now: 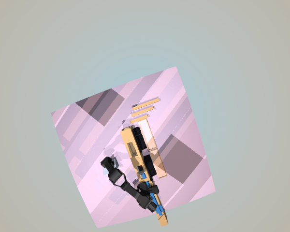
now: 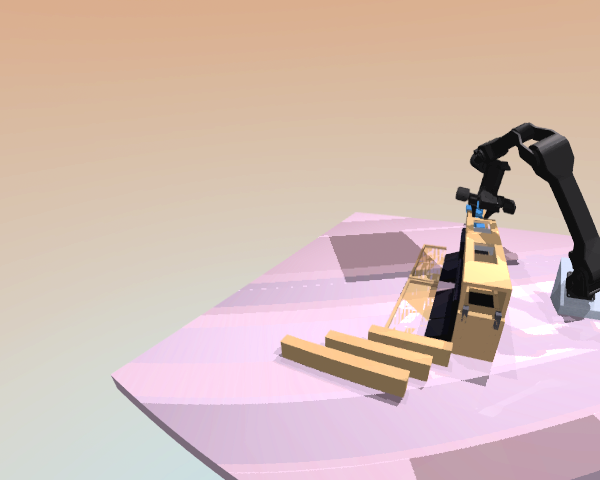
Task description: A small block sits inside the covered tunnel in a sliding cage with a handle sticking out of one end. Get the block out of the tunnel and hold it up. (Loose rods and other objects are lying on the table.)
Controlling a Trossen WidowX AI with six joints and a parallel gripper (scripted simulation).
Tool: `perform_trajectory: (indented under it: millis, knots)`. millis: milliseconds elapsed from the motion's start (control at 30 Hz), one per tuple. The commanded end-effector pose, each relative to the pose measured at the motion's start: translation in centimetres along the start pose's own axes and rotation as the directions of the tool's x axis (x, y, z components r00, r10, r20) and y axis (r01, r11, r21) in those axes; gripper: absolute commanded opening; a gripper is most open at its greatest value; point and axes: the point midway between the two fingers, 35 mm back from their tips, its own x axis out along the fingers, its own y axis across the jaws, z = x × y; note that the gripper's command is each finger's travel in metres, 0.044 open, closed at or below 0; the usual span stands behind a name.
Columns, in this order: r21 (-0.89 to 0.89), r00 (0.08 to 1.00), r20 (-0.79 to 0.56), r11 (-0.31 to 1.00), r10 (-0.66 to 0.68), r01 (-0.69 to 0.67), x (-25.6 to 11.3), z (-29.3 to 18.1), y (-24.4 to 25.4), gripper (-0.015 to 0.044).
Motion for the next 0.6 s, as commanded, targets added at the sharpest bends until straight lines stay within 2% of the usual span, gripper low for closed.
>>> perform_trajectory:
  millis: [0, 300, 567]
  knots:
    - [0.005, 1.000, -0.003, 1.000, -0.011, 0.011, 0.7, -1.9, 0.0, 0.0000]
    - [0.006, 1.000, -0.003, 1.000, -0.012, 0.012, 1.2, -3.3, 0.2, 0.0000]
    - [0.005, 1.000, -0.003, 1.000, -0.008, 0.008, 0.2, -2.5, 0.1, 0.0210]
